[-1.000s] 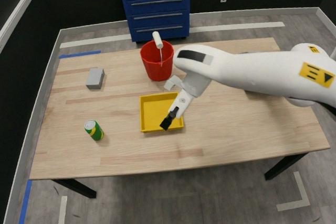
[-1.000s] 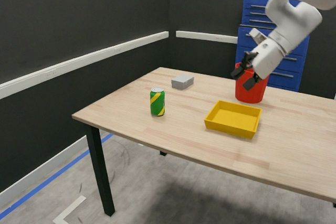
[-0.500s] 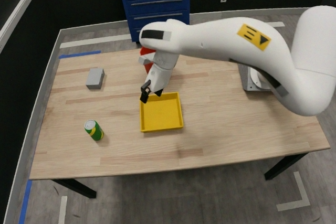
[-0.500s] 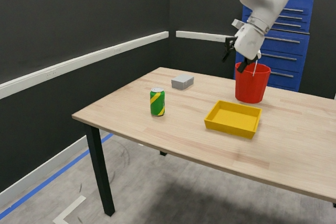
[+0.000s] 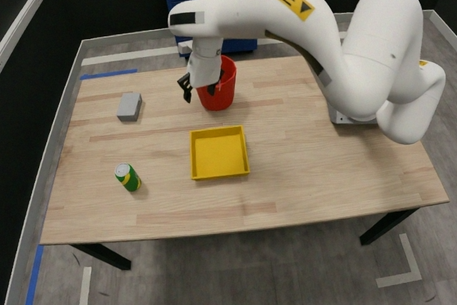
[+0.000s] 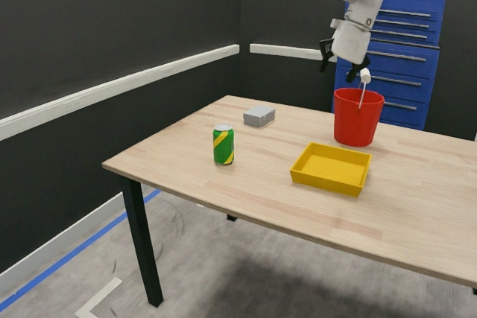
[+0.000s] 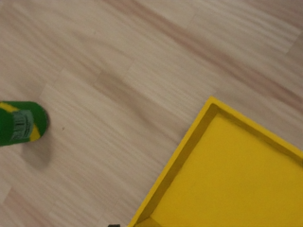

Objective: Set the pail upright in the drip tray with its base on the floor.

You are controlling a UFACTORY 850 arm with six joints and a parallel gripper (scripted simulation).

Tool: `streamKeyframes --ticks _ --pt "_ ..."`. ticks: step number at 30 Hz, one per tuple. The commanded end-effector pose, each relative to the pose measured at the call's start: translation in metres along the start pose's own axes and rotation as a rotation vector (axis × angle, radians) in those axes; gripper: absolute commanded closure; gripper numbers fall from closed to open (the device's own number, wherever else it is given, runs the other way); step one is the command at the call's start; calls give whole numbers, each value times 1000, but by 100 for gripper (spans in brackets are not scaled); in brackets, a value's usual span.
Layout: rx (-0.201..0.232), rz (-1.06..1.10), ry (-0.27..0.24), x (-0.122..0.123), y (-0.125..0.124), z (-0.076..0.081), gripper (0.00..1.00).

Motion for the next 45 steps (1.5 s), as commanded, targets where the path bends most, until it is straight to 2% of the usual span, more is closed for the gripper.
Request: streamKeyframes --ticks 1,6,8,9,23,45 --pt "63 -67 7 -37 8 14 0" --pt "121 -141 29 -75 24 31 0" --pt "121 -141 29 -75 24 31 0" --pt "152 -183 44 -96 35 40 0" --pt "287 -373 130 -185 94 86 0" --pt "296 -387 138 -191 99 89 0"
Point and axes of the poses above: the point where the finger pads meet when closed, its own z axis back along the fingers, its own y axis across the jaws, x = y × z, the point moved 9 cm from there along z, back along the fingers, and after that the axes turned 10 degrees about -z, right-handed, at the moved point
